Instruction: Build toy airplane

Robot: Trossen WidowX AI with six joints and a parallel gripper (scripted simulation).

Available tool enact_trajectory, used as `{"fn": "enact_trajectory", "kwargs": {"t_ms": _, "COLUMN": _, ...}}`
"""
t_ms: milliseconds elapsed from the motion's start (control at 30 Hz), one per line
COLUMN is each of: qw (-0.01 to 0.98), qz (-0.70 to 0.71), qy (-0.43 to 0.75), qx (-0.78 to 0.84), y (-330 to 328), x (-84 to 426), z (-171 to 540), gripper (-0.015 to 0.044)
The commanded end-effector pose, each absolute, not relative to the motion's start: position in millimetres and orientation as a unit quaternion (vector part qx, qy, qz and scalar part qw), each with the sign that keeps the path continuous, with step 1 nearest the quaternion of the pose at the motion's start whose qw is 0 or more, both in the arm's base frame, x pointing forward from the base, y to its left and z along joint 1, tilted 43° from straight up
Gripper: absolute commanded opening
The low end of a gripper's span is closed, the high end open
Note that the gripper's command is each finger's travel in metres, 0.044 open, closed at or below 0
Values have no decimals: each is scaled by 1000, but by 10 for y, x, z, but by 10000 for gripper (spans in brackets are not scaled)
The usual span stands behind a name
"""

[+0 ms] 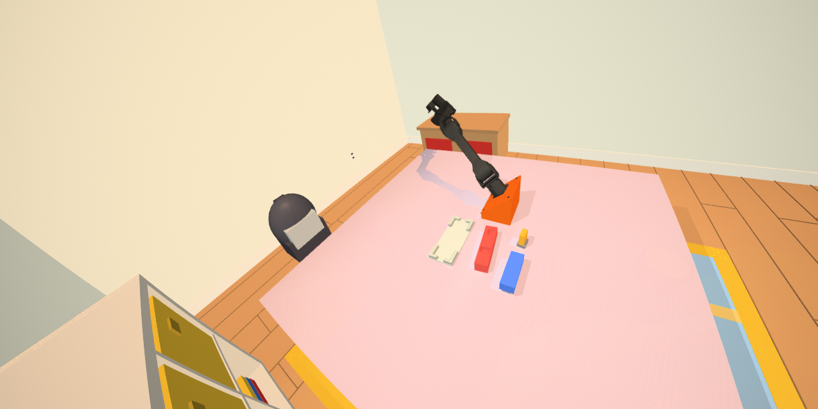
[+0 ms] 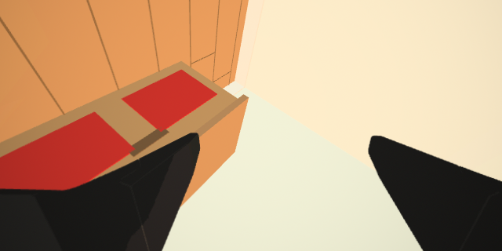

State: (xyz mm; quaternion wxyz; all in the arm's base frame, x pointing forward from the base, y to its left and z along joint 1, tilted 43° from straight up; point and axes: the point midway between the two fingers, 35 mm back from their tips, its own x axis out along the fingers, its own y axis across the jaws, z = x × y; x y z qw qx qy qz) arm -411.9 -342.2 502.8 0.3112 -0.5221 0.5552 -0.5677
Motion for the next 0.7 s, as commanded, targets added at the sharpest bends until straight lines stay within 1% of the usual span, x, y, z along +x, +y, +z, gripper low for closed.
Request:
{"fn": "enact_trajectory", "kwargs": {"t_ms": 0, "qw": 347, "qz": -568, "qy": 522, "qx": -533, "y": -3811, "x": -3711, "z": 5043, "gripper": 440}}
{"fn": "enact_trajectory", "kwargs": {"t_ms": 333, "qw": 458, "qz": -547, "qy": 422, "qx": -560, "y": -4732, "x": -2292, "z": 5024, "gripper": 440}}
{"fn": "enact_trajectory", "kwargs": {"t_ms": 500, "qw": 513, "qz": -527, "qy": 373, "qx": -566, "y": -5007, "x": -1491, "z": 5003, "gripper": 440}}
{"fn": "enact_trajectory", "kwargs": {"t_ms": 667, "qw": 568, "qz": -501, "qy": 326, "qx": -567, "y": -5147, "x": -659, "z": 4975, "gripper": 440}}
